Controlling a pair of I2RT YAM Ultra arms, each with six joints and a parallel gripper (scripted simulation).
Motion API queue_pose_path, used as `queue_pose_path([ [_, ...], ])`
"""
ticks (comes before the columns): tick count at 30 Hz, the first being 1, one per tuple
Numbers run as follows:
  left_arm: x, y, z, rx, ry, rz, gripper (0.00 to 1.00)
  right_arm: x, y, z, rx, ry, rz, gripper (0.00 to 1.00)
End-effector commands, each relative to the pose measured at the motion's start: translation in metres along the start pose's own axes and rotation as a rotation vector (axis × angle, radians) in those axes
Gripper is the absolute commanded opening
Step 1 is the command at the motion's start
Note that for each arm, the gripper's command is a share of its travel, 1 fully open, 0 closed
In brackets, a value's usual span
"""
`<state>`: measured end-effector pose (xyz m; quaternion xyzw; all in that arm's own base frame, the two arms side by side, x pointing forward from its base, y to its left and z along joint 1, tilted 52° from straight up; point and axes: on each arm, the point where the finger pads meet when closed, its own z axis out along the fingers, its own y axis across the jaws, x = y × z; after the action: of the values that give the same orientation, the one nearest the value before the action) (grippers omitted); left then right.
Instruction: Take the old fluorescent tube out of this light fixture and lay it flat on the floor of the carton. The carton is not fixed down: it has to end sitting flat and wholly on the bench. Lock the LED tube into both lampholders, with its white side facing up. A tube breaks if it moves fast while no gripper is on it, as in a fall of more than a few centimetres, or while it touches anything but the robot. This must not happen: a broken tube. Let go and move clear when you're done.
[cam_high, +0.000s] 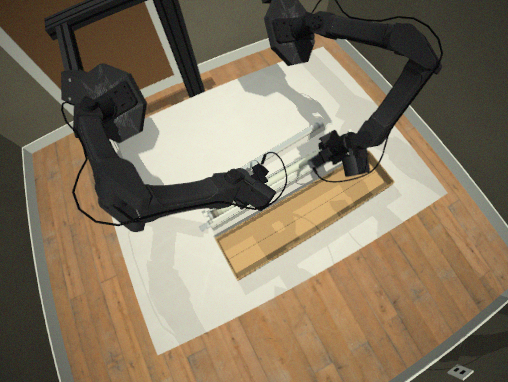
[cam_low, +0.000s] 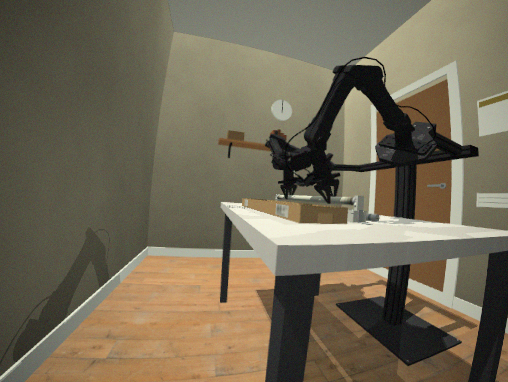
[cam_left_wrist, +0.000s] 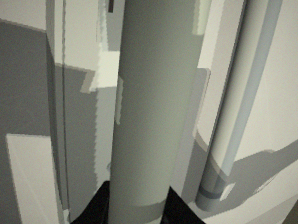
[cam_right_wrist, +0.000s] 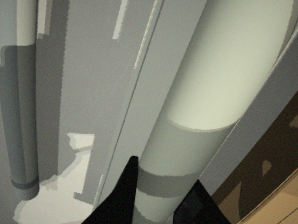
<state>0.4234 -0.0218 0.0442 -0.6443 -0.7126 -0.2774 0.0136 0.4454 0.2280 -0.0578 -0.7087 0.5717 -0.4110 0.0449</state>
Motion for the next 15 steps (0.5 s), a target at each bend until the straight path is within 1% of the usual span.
queue_pose_path([
  [1,-0.011,0.019,-0.015,-0.055,-0.047,-0.006,0.11,-0.01,-0.015,-0.008,0.024,-0.044,0.041,0.11],
  [2,-0.011,0.019,-0.014,-0.054,-0.048,-0.008,0.11,-0.009,-0.015,-0.005,0.018,-0.041,0.045,0.11],
  [3,-0.014,0.014,-0.006,-0.03,-0.042,0.003,0.11,-0.011,-0.007,-0.002,-0.001,-0.035,0.023,0.11],
  [4,-0.013,0.013,-0.007,-0.026,-0.042,0.004,0.11,-0.012,0.001,0.003,-0.018,-0.028,0.011,0.11],
  [5,-0.011,0.016,-0.011,-0.033,-0.045,-0.003,0.11,-0.012,-0.008,-0.005,0.0,-0.039,0.026,0.11],
  [6,-0.011,0.017,-0.012,-0.035,-0.047,-0.006,0.11,-0.012,-0.006,-0.003,-0.007,-0.037,0.021,0.11],
  [7,-0.013,0.012,-0.006,-0.011,-0.041,0.006,0.11,-0.012,0.003,0.003,-0.031,-0.026,0.005,0.11],
  [9,-0.011,0.013,-0.009,-0.006,-0.042,-0.005,0.11,-0.01,-0.002,-0.001,-0.031,-0.03,0.016,0.11],
  [10,-0.011,0.02,-0.014,-0.036,-0.049,-0.01,0.11,-0.012,-0.014,-0.008,0.004,-0.045,0.04,0.11],
  [12,-0.011,0.02,-0.014,-0.036,-0.049,-0.01,0.11,-0.012,-0.014,-0.008,0.004,-0.045,0.04,0.11],
  [13,-0.009,0.01,-0.006,0.017,-0.036,-0.007,0.11,-0.008,-0.003,-0.003,-0.042,-0.03,0.016,0.11],
  [14,-0.011,0.009,-0.007,0.022,-0.038,-0.002,0.11,-0.007,0.005,0.006,-0.067,-0.018,0.007,0.11],
  [15,-0.01,0.01,-0.006,0.025,-0.038,-0.007,0.11,-0.011,0.001,-0.002,-0.058,-0.028,0.005,0.11],
])
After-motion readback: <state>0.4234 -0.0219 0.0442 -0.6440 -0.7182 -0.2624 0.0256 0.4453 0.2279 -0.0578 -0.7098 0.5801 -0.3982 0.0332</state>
